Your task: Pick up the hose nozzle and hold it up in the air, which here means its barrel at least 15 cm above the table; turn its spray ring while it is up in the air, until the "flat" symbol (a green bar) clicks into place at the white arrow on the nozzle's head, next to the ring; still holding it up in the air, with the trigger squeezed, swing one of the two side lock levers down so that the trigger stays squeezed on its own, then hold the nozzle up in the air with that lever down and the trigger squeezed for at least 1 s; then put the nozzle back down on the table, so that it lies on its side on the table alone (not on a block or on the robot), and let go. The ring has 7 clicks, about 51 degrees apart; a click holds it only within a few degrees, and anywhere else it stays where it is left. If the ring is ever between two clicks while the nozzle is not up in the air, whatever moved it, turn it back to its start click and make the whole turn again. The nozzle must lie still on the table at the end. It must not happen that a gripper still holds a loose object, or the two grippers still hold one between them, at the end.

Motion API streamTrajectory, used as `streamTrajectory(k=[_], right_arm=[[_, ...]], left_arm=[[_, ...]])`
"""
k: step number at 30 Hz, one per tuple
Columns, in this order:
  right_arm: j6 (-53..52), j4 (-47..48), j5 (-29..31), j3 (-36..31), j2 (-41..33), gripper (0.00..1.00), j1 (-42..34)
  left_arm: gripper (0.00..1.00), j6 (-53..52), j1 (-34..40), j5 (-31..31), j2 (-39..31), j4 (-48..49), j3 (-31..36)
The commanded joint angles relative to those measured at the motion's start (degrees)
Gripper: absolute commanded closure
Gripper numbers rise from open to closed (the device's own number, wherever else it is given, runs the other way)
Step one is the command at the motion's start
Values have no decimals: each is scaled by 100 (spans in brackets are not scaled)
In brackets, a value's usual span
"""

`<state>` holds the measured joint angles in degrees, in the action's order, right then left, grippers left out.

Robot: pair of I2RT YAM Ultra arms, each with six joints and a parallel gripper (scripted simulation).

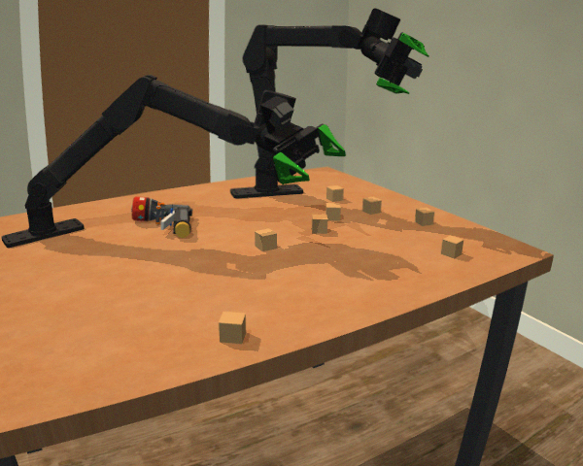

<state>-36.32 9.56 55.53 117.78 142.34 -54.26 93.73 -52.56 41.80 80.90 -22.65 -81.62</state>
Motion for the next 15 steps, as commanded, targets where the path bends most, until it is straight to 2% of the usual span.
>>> streamTrajectory(k=[1, 15], right_arm=[[248, -62, -262, -155, -552, 0, 227], [729, -189, -1018, -912, -1612, 0, 913]], left_arm=[[0, -560, 200, -234, -240, 256, 50], [0, -1818, 891, -792, -537, 591, 348]])
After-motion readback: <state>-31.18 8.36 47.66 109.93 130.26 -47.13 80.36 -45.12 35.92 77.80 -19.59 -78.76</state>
